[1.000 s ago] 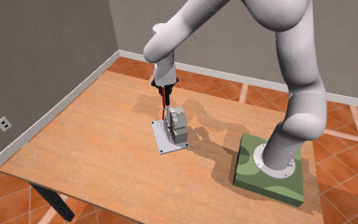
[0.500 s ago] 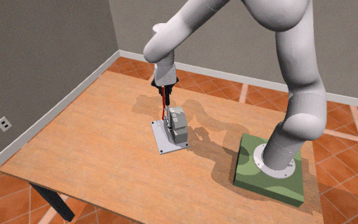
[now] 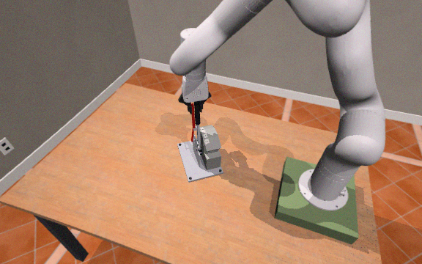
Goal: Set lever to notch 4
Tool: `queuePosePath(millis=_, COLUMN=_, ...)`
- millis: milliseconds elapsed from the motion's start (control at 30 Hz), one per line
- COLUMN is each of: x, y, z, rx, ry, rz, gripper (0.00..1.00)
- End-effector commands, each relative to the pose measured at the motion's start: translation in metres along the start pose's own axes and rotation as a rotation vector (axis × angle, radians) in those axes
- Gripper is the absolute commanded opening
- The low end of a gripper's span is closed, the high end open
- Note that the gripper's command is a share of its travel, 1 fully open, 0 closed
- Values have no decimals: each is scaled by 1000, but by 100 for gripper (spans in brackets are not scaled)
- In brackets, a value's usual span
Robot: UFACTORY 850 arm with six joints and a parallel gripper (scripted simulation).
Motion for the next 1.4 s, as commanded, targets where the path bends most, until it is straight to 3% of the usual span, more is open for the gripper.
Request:
queuePosePath(millis=0, x=-2, y=-1, z=6, rx=0, ry=1, rz=-1, gripper=0)
queuePosePath(millis=667, x=-2, y=-4, z=47, rx=0, ry=1, rz=-1, gripper=0)
queuePosePath(millis=1367, x=2, y=-5, z=72, rx=0, ry=1, rz=-1, gripper=0)
Point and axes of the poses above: the point where the finger pads meet when closed, its own x axis out along the fingers, its own y axis across the jaws, z = x × y, the point moved 4 cm from there along -x, back along the fingers, and after that the axes turned 4 degrees about -x, right-handed, at the moved point
